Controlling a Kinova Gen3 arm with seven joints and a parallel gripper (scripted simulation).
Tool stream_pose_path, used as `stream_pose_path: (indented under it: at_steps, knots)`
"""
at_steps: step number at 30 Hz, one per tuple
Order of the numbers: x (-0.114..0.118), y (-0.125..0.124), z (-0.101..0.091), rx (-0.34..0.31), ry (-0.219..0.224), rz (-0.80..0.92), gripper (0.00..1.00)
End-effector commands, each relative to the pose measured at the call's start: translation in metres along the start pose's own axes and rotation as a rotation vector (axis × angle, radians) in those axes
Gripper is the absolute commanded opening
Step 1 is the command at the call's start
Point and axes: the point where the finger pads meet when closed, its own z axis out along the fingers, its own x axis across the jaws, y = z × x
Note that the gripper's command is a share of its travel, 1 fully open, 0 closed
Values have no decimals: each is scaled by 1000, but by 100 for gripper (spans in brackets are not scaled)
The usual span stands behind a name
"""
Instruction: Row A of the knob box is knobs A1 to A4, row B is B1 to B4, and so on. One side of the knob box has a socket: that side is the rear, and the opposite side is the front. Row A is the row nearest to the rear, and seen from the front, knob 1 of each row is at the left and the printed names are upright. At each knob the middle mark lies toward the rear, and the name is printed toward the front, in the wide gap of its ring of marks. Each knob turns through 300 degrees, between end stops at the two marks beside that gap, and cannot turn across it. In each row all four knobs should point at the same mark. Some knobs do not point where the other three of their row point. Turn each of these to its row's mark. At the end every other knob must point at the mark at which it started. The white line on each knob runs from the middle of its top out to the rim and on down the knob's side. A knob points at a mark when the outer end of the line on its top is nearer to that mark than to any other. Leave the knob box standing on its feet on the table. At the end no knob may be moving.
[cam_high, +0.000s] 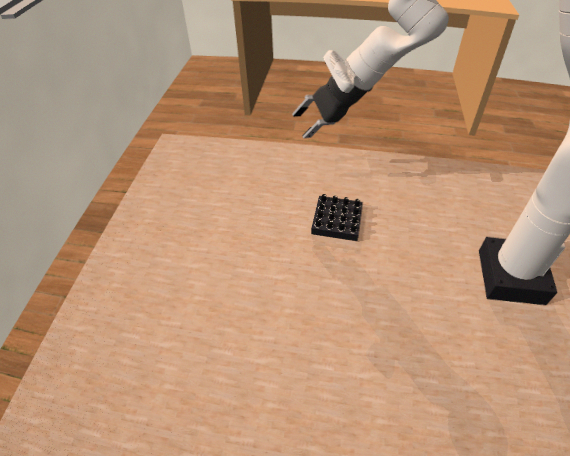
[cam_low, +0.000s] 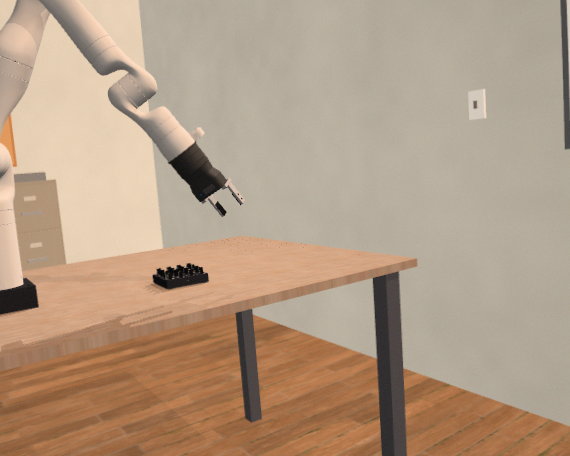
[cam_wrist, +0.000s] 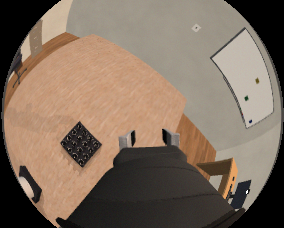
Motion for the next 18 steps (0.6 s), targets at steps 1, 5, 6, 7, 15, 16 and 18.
stream_pose_path:
  at_steps: [1,5,6,7,15,16,18]
  knots:
    - [0,-2,0,1,0,-3,100]
    - [0,-2,0,1,0,-3,100]
    - [0,-2,0,1,0,-3,100]
    - [0,-2,0,1,0,-3,100]
    - [-7,2,3,-20,-18,43,100]
    - [-7,2,3,-20,-18,43,100]
    - [-7,2,3,-20,-18,43,100]
